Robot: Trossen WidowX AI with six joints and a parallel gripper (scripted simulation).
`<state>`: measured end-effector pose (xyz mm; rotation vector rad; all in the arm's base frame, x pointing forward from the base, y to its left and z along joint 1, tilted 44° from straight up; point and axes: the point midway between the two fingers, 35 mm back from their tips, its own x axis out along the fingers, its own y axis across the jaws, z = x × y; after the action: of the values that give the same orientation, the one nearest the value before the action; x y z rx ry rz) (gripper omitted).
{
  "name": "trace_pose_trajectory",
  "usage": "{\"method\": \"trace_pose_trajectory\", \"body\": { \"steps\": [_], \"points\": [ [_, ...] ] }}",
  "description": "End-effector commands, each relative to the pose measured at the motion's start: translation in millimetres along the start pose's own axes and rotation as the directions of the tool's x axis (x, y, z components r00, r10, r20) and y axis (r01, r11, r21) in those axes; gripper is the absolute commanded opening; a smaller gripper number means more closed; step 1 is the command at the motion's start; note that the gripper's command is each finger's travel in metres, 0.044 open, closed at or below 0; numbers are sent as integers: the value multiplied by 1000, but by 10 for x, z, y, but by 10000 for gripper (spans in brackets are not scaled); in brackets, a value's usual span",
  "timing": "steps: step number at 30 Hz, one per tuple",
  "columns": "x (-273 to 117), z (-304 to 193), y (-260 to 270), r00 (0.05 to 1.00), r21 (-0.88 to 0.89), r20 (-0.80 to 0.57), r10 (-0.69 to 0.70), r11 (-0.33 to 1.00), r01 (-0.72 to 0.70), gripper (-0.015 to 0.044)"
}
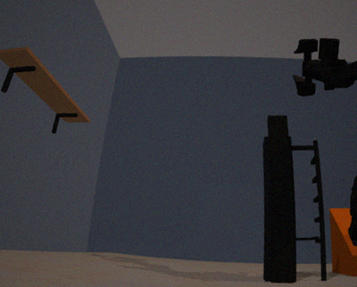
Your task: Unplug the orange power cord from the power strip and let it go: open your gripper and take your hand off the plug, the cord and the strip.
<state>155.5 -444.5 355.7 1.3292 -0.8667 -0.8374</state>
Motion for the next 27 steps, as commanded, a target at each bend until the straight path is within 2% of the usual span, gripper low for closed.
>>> {"method": "trace_pose_trajectory", "body": {
  "steps": [1,5,9,13,20,27],
  "points": [
    [5,-18,-22,1000,-1,-5,-8,1000,8,374],
    [60,-383,-463,979,-38,-110,-173,985,170,269],
    [3,-835,-974,902,-111,-235,-361,932,344,164],
    [-189,-1286,-1456,771,-212,-350,-532,847,488,160],
    [-808,-1973,-2153,436,-430,-488,-757,642,635,160],
    [-1761,-2473,-2623,-17,-673,-507,-862,384,632,160]
  ]
}}
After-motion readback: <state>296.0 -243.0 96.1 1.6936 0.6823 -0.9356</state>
